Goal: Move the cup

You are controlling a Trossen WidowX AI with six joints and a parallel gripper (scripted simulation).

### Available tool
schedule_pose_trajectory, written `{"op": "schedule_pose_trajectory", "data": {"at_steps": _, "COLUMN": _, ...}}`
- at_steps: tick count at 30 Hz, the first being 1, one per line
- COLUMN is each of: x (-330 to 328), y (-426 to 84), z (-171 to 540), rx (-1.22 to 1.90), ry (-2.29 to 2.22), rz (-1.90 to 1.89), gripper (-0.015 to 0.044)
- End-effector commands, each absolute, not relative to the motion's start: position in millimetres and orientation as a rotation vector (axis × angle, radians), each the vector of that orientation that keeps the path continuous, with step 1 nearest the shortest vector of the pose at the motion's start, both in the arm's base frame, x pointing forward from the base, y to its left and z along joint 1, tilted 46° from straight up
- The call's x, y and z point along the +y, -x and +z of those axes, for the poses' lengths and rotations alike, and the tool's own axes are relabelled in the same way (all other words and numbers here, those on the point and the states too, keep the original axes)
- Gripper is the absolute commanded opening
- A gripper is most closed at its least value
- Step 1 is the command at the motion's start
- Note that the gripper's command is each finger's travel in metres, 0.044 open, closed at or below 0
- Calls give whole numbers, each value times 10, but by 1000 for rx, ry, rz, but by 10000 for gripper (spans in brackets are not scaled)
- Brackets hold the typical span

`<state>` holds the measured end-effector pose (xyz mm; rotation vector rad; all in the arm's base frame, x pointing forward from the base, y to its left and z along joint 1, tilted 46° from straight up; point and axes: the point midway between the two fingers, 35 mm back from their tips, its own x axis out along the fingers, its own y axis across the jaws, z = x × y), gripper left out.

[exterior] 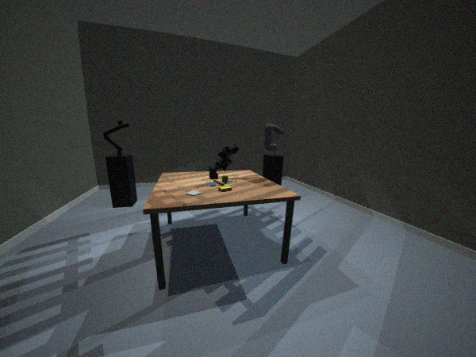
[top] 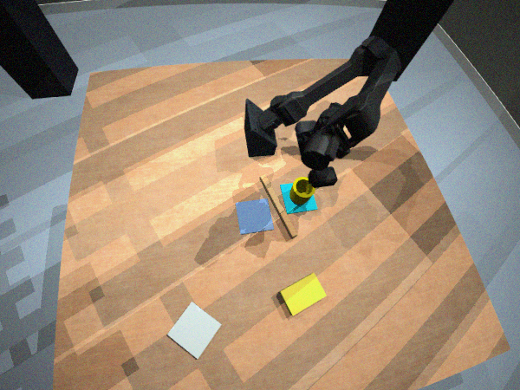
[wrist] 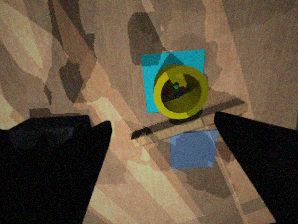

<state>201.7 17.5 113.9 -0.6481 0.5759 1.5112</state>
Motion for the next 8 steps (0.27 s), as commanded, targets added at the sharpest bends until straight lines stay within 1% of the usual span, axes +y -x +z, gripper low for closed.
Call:
{"op": "schedule_pose_trajectory", "data": {"at_steps": 1, "x": 74, "y": -2023, "z": 1233, "rx": 575, "ry": 652, "rz": 1512, "gripper": 440}}
{"op": "schedule_pose_trajectory", "data": {"at_steps": 8, "x": 69, "y": -2014, "z": 1248, "rx": 574, "ry": 649, "rz": 1508, "gripper": 440}}
